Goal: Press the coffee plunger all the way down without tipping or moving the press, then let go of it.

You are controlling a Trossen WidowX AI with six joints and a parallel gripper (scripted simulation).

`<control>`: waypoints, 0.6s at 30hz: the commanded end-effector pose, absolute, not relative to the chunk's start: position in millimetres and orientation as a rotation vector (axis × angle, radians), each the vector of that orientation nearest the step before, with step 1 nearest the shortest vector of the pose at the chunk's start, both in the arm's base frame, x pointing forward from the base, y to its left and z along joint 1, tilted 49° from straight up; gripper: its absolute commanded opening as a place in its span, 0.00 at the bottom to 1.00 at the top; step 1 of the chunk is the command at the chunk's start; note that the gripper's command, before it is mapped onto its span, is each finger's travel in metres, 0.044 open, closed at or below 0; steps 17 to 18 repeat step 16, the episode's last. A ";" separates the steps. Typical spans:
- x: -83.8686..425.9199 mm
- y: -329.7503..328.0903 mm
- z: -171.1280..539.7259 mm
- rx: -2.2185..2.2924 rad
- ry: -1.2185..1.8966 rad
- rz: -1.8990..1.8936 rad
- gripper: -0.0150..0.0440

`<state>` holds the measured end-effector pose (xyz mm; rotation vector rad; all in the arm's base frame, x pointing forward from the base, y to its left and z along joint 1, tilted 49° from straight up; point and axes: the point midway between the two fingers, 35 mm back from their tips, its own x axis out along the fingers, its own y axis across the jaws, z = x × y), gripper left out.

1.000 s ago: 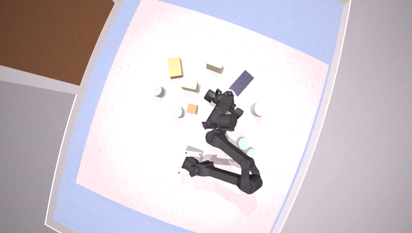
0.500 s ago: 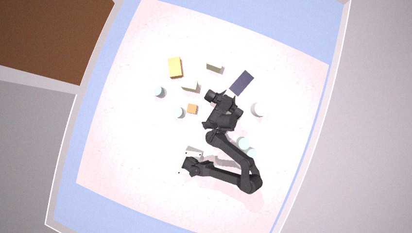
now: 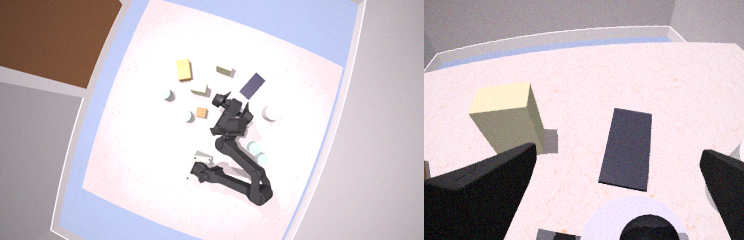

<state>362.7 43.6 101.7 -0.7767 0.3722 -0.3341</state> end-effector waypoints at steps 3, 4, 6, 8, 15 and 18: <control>335.3 75.2 137.7 -0.767 0.363 -0.342 1.00; 328.2 80.0 144.4 -0.770 0.361 -0.343 1.00; 322.0 83.3 149.1 -0.772 0.359 -0.344 1.00; 322.1 83.2 148.2 -0.772 0.359 -0.344 1.00; 322.1 83.2 148.2 -0.772 0.359 -0.344 1.00; 322.1 83.2 148.2 -0.772 0.359 -0.344 1.00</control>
